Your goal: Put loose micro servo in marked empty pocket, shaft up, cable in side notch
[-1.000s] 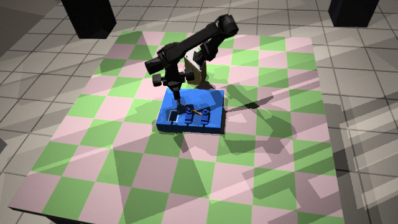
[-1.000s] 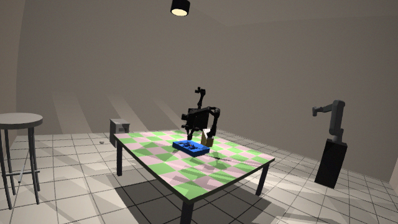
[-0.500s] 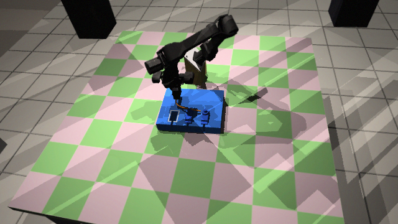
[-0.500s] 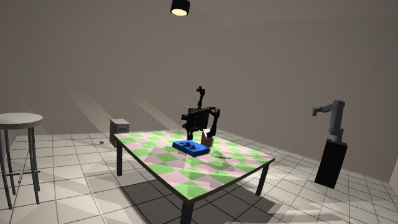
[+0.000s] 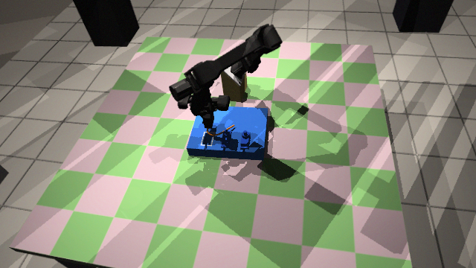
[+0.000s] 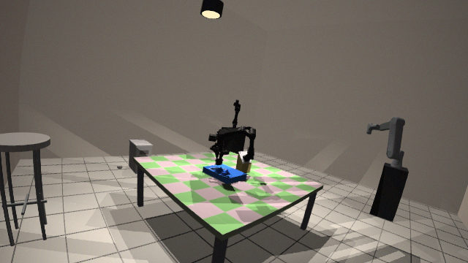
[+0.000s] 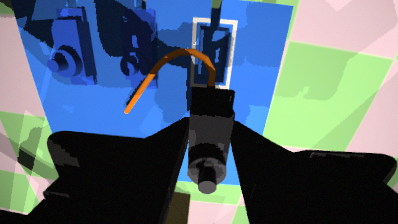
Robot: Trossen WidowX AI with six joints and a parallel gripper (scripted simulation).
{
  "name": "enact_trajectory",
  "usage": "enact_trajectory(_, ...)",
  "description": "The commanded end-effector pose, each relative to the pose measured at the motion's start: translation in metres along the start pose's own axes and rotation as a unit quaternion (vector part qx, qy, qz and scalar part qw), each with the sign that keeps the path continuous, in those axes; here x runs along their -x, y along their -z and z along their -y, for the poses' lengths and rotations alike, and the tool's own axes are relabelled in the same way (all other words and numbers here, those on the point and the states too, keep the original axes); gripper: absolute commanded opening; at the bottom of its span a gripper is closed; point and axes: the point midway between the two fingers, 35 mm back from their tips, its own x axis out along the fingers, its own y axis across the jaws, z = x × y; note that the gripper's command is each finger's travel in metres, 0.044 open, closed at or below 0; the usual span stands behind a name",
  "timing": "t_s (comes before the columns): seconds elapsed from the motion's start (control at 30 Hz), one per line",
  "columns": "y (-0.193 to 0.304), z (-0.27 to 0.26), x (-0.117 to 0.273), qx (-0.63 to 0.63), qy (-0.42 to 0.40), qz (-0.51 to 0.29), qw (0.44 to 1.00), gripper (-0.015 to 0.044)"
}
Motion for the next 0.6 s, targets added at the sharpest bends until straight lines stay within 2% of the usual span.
enact_trajectory(0.0,-0.019,0.0,0.002,-0.001,-0.001,0.005,1.0,0.0)
enact_trajectory(0.33,-0.056,0.0,0.002,0.0,-0.001,0.005,1.0,0.0)
enact_trajectory(0.57,-0.058,0.0,0.0,0.0,-0.001,0.005,1.0,0.0)
